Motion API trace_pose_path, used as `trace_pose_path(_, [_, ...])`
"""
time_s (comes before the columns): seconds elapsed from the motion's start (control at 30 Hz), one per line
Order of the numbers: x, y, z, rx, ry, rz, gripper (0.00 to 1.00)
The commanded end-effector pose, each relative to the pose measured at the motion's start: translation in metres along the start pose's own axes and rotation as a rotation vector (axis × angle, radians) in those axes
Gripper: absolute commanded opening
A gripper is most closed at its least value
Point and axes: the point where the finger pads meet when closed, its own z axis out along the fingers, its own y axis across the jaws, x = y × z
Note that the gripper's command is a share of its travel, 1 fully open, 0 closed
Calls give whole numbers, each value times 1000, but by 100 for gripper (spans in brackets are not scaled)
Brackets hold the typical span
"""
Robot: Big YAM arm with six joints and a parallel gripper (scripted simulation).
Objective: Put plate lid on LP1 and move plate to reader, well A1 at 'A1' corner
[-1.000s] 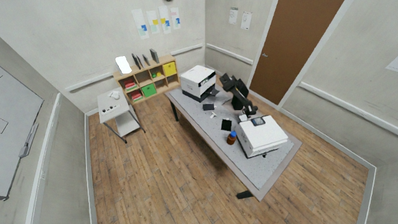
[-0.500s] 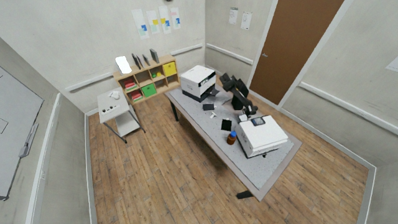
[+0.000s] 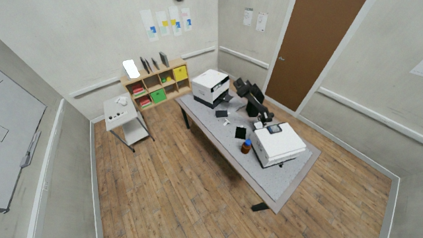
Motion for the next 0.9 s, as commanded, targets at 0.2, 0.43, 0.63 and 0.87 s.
trace_pose_path(0.2, [7, -10, 0, 18, 5, 20, 100])
trace_pose_path(0.43, [2, -2, 7, 3, 4, 3, 100])
trace_pose_path(0.63, [5, 1, 5, 2, 4, 6, 100])
trace_pose_path(0.87, [1, -3, 9, 7, 4, -4, 100])
